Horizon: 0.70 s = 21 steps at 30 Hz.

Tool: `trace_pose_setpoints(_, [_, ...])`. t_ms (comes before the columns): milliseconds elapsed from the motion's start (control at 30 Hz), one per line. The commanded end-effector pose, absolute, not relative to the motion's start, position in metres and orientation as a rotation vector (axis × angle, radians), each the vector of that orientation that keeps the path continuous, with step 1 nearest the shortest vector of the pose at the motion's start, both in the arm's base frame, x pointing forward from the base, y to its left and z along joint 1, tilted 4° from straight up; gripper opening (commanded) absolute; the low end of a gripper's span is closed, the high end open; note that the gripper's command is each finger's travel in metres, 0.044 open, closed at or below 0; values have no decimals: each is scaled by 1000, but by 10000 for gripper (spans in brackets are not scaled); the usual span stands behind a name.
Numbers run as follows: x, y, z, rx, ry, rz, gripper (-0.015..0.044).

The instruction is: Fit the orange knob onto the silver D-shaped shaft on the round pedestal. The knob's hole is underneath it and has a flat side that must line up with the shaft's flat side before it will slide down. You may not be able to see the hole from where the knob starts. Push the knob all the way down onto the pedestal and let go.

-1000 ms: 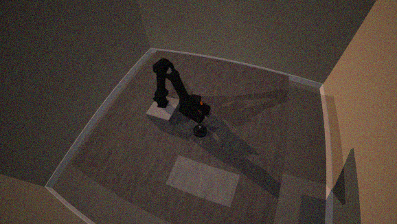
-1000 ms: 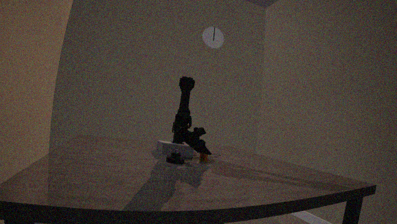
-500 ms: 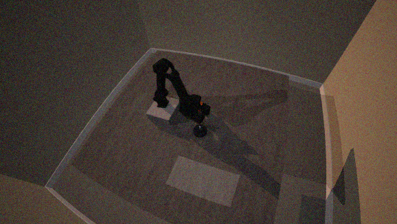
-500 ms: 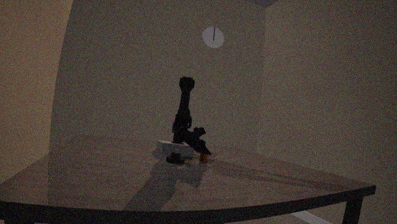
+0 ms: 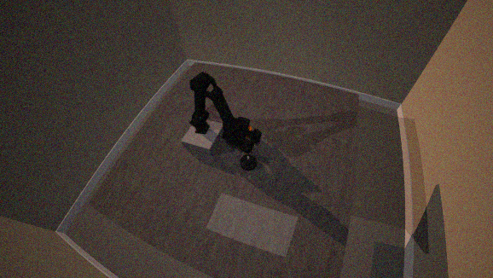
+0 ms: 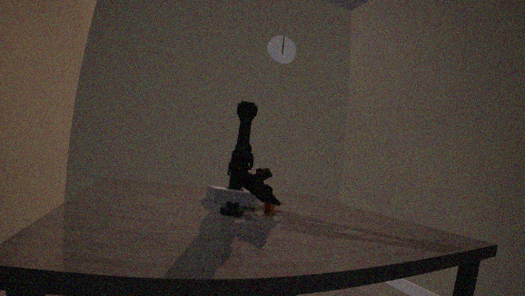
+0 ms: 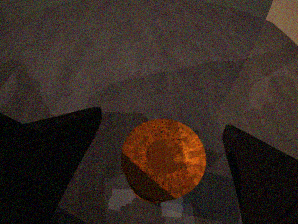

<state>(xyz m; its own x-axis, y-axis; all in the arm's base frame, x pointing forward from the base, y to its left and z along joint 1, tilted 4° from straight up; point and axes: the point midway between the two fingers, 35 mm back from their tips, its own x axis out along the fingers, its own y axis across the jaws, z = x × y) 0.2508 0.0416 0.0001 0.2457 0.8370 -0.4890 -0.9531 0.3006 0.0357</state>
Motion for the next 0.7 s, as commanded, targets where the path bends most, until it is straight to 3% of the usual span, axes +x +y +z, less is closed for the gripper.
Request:
trace_pose_setpoints(0, [251,42,0,-293,462,1245,440])
trace_pose_setpoints(267, [254,38,78,-294,463,1245,440])
trace_pose_setpoints(400, [253,38,80,-299,479,1250,440])
trace_pose_setpoints(667, [249,44,80,-689,1133,1215,440])
